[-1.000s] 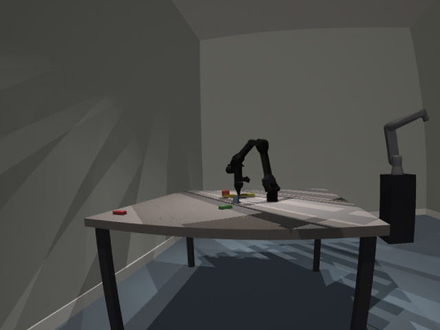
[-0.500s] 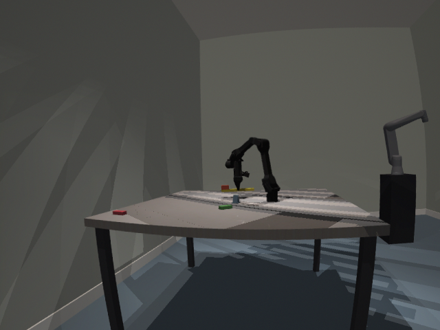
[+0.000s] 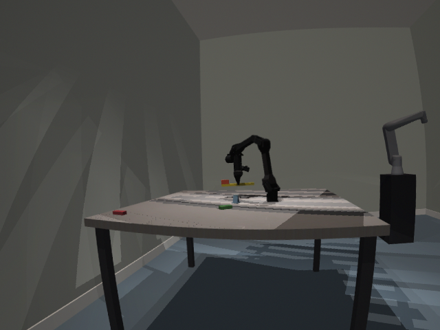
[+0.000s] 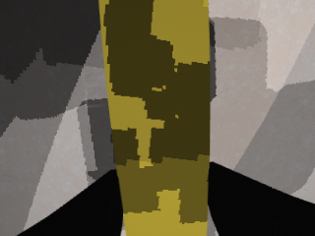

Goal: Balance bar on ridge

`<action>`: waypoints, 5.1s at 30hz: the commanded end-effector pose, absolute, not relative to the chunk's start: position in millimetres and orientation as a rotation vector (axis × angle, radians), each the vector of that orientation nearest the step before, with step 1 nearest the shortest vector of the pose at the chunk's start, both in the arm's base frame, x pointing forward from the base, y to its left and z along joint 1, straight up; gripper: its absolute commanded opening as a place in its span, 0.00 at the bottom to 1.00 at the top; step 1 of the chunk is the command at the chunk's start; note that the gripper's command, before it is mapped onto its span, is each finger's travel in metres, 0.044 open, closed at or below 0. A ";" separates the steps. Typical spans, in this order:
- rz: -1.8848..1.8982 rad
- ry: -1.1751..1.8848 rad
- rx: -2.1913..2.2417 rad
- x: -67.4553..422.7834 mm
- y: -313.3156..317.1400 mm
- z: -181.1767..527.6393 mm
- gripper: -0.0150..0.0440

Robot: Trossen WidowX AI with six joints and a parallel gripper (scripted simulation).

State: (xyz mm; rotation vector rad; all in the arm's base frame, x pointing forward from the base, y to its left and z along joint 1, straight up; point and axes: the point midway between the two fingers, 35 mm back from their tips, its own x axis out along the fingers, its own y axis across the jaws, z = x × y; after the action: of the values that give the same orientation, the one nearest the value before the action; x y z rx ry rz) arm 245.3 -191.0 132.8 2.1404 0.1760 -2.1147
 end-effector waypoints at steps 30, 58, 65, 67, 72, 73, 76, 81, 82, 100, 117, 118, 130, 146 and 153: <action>-1.831 0.601 1.865 252.4 -90.3 152.6 0.25; -1.360 1.081 1.386 215.9 11.7 147.8 0.25; -1.319 1.112 1.345 215.7 16.5 143.2 0.25; -1.318 1.112 1.345 215.8 17.0 140.1 0.25; -1.316 1.114 1.342 216.6 17.8 132.1 0.25; -1.315 1.114 1.342 216.9 17.7 130.5 0.25; -1.314 1.116 1.340 217.6 17.5 125.8 0.25; -1.311 1.117 1.337 218.8 17.2 118.0 0.25; -1.311 1.118 1.337 219.0 17.1 116.4 0.25; -1.306 1.121 1.332 220.5 16.5 104.0 0.25; -1.306 1.121 1.332 220.6 16.6 102.9 0.25; -1.306 1.121 1.332 220.6 16.6 102.7 0.25; -1.306 1.121 1.332 220.7 16.7 101.7 0.25; -1.306 1.121 1.332 220.7 16.7 100.4 0.25; -1.306 1.121 1.332 220.7 16.8 99.9 0.25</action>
State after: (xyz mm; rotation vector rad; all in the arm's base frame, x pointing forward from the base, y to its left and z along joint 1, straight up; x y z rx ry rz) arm 220.4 16.5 100.3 1.3338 1.1187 -1.3108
